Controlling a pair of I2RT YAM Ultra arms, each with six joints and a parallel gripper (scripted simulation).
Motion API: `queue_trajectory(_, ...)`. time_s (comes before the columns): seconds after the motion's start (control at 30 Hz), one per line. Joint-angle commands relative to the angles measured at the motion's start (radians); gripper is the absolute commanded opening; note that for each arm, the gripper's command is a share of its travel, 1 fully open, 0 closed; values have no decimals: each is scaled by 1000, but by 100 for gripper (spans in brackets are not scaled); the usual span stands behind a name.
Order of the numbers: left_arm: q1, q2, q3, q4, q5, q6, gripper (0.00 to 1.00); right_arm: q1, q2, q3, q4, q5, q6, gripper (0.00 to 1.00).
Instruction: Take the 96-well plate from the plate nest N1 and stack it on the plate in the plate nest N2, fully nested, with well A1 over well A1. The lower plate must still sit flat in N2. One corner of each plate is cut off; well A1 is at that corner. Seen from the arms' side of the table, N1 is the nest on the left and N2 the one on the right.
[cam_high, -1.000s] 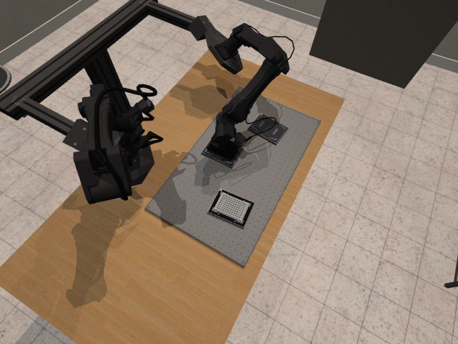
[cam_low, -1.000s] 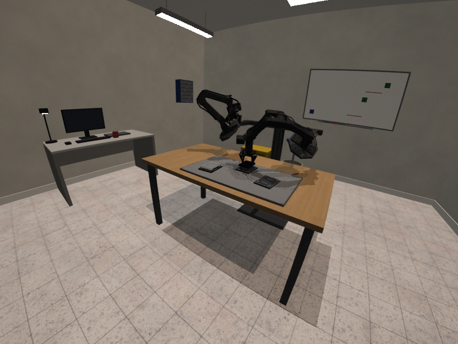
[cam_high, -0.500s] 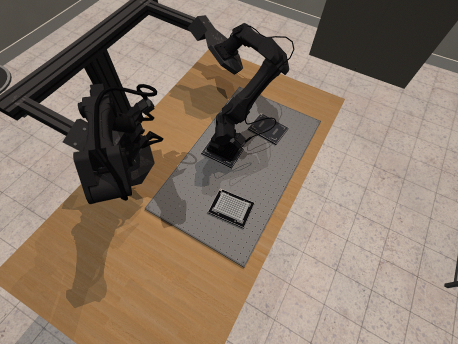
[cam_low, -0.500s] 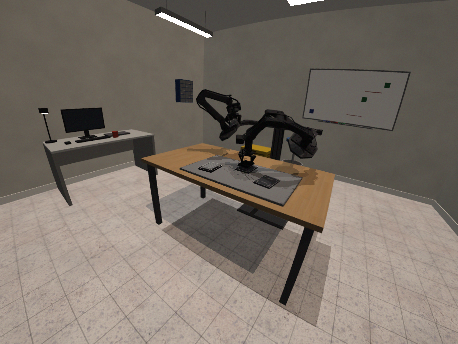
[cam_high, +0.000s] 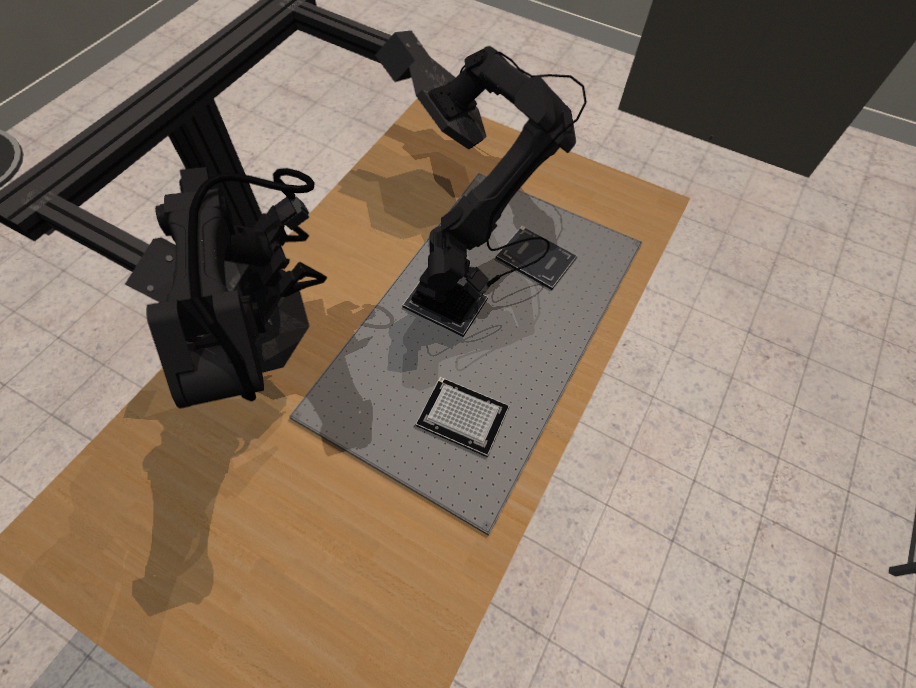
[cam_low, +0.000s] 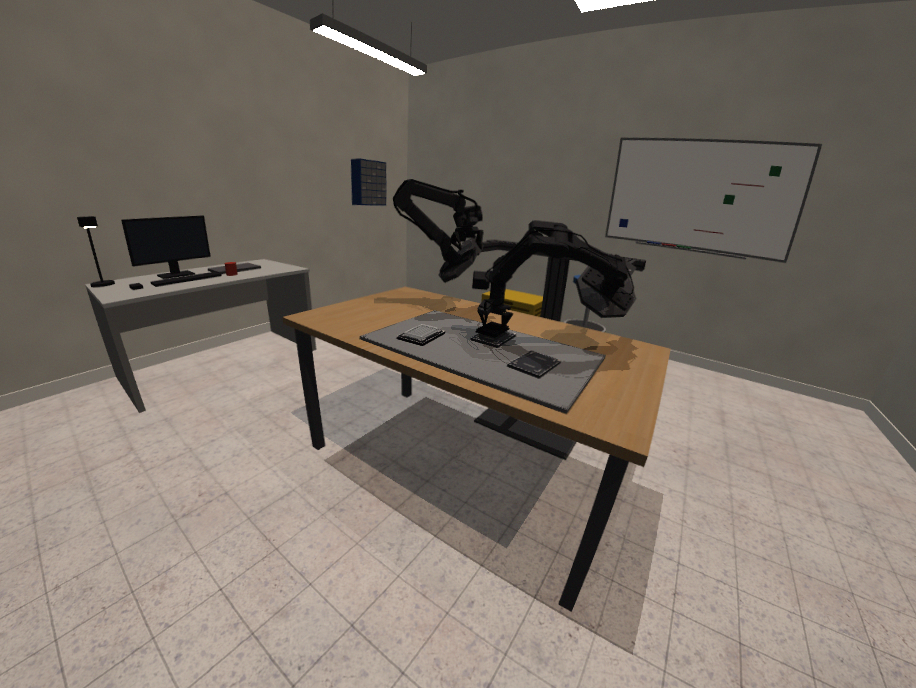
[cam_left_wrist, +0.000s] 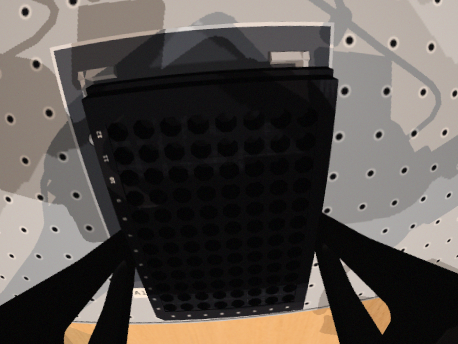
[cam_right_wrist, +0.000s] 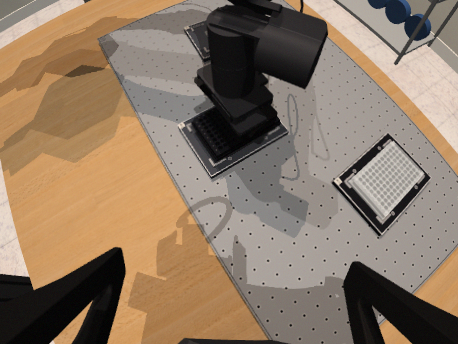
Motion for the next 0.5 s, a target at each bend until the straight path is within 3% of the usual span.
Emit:
queue_trajectory(0.0, -9, 3, -2, 6, -10, 7, 79, 6, 13, 22, -14, 11, 10, 100)
queue_trajectory(0.47, 1, 11, -10, 23, -7, 16, 79, 6, 13, 22, -14, 11, 10, 100)
